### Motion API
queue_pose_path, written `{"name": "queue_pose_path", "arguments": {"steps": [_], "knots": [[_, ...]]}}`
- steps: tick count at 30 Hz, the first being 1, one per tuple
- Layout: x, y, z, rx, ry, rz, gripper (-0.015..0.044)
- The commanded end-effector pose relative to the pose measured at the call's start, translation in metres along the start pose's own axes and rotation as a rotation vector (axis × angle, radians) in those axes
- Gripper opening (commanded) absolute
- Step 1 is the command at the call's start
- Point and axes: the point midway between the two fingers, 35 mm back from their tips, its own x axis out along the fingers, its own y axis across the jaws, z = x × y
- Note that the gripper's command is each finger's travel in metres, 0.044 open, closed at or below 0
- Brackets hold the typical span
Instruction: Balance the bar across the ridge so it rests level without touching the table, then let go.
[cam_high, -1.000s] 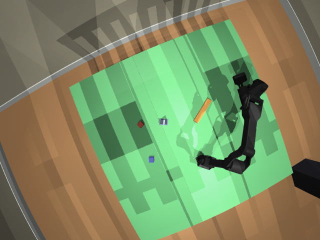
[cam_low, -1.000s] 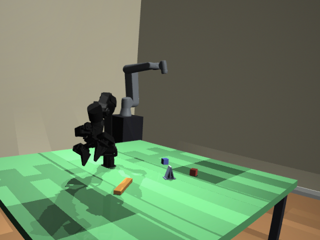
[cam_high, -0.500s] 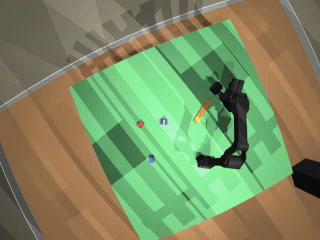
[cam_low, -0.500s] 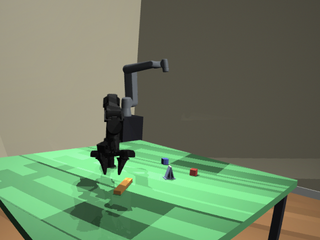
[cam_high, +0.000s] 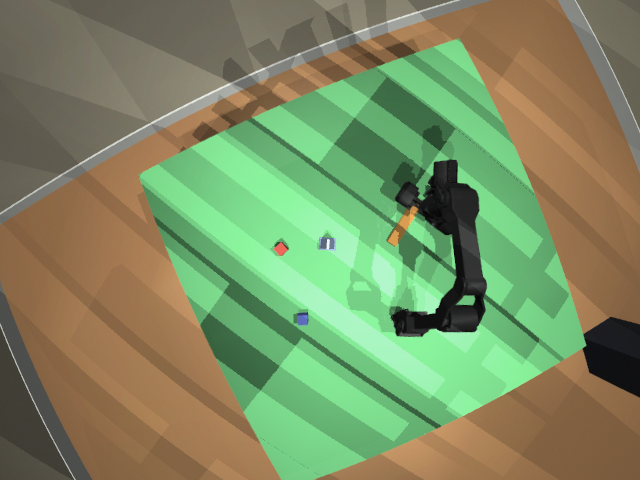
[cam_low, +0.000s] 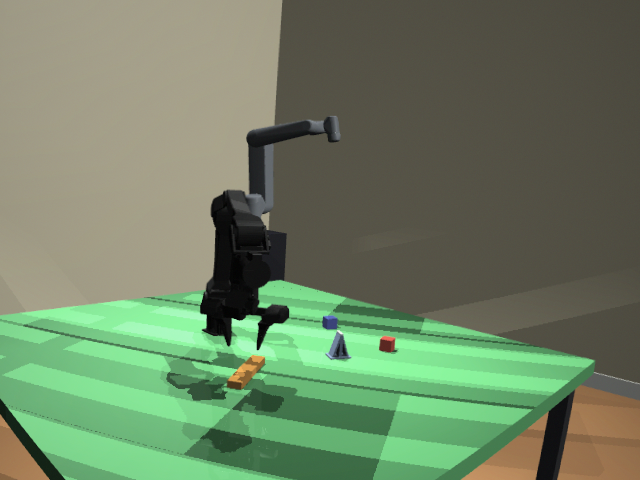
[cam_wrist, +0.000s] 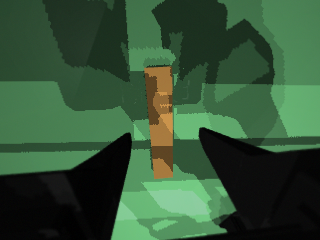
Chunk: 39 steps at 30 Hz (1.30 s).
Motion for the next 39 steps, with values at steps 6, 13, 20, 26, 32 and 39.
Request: {"name": "queue_pose_path", "arguments": {"steps": [6, 13, 20, 26, 32, 39], "knots": [[0.037, 0.000, -0.001, -0.007, 0.007, -0.001, 0.0315], [0.043, 0.000, -0.002, -0.007, 0.007, -0.001, 0.0315], [0.052, 0.000, -0.002, -0.007, 0.007, -0.001, 0.0315], [0.062, 0.000, -0.002, -0.007, 0.007, -0.001, 0.0315], [0.068, 0.000, -0.002, -0.007, 0.007, -0.001, 0.0315], [0.068, 0.000, -0.002, -0.007, 0.007, -0.001, 0.0315]]}}
